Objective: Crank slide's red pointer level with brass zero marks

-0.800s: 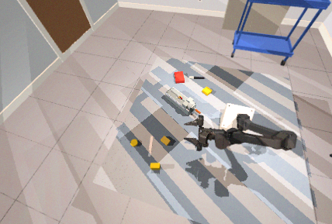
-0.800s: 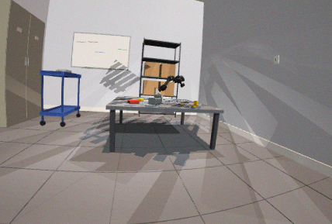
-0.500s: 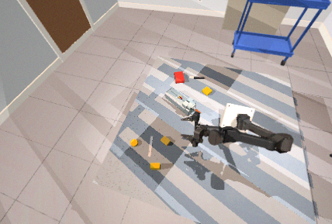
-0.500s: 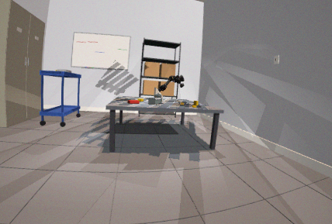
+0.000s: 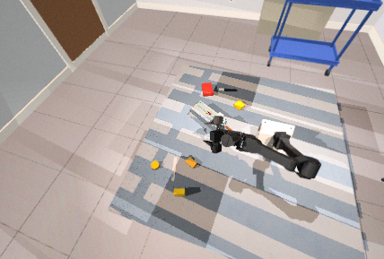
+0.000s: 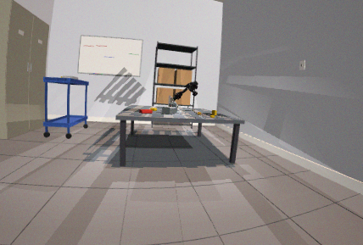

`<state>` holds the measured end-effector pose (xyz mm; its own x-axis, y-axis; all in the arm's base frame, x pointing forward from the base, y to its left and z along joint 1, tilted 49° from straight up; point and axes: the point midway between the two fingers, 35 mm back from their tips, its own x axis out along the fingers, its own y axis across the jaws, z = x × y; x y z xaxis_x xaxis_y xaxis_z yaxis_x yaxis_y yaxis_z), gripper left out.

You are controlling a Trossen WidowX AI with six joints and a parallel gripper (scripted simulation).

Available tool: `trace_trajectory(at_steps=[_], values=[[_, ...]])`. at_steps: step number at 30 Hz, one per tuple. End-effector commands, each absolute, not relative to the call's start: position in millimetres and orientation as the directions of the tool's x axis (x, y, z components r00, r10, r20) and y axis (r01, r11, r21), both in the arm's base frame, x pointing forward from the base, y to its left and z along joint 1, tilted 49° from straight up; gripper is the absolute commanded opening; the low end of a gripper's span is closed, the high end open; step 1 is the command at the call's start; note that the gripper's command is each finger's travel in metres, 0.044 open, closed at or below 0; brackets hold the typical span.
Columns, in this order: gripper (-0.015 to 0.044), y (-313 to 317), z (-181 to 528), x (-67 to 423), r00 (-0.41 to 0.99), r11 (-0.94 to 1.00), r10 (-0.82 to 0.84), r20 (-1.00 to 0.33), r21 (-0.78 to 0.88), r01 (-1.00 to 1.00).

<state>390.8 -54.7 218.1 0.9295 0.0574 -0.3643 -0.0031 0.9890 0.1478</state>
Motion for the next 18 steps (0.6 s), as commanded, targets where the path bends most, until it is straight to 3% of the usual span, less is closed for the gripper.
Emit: trace_trajectory(at_steps=[1, 18], values=[[0.044, -66, 195, 397, 0.9, 0.979, 0.08, -0.428, 0.203, 0.01], [0.044, -130, 94, 404, 0.758, 0.85, 0.227, -0.612, 0.505, 0.153]])
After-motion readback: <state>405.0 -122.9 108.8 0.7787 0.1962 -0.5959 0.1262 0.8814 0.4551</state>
